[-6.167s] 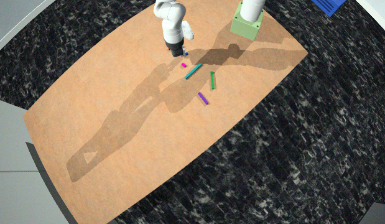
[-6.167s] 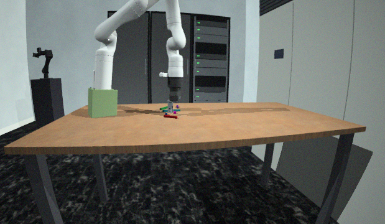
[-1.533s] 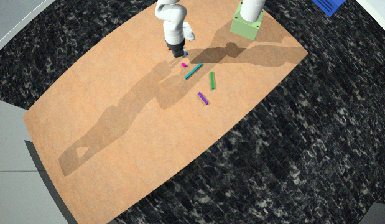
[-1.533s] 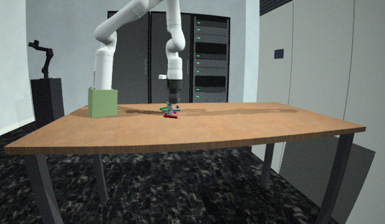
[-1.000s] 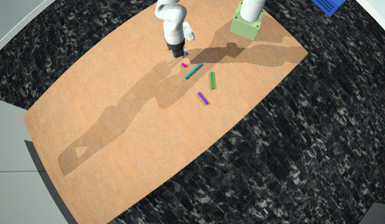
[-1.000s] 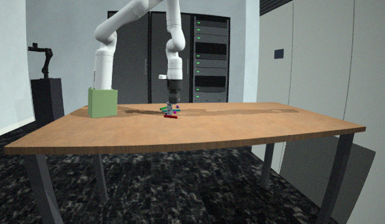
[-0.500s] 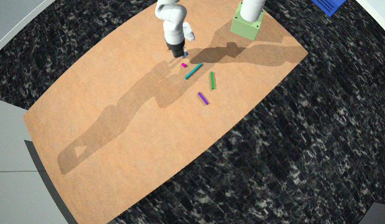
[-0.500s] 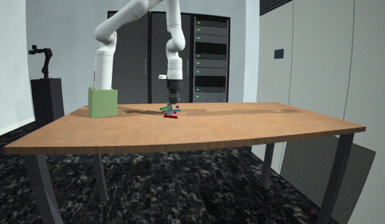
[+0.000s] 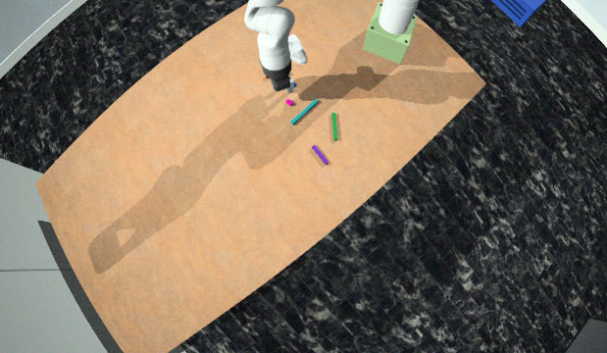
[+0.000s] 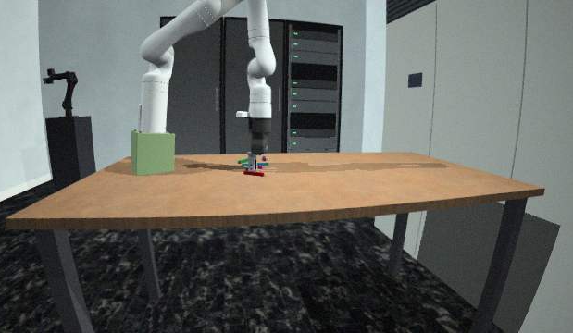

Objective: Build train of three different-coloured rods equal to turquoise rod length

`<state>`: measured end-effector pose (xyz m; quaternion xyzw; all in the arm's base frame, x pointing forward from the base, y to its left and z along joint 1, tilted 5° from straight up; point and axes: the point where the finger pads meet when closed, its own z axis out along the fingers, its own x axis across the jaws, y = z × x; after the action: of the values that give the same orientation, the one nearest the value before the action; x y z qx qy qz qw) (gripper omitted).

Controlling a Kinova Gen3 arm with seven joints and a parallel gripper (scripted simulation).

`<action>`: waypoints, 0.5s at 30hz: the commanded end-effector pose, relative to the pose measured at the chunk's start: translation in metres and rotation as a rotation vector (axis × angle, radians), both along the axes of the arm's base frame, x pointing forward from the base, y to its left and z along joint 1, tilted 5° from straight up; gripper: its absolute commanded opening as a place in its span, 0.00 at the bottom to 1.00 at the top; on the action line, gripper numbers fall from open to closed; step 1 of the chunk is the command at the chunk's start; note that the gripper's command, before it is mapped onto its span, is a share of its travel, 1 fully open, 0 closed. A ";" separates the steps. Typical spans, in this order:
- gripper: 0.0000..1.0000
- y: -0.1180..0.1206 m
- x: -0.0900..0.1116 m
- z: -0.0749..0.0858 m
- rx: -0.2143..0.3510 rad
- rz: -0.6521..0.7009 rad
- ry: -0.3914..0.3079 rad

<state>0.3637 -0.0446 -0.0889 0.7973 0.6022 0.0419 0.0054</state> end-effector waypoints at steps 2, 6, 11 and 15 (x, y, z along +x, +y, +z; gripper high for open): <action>0.54 0.000 0.003 0.000 0.002 -0.018 -0.006; 0.54 0.000 0.002 0.005 0.002 -0.018 -0.005; 0.54 -0.001 0.001 0.014 0.001 -0.017 -0.005; 0.54 -0.002 0.000 0.032 0.000 -0.017 -0.007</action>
<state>0.3626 -0.0421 -0.0709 0.7987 0.6002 0.0425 0.0037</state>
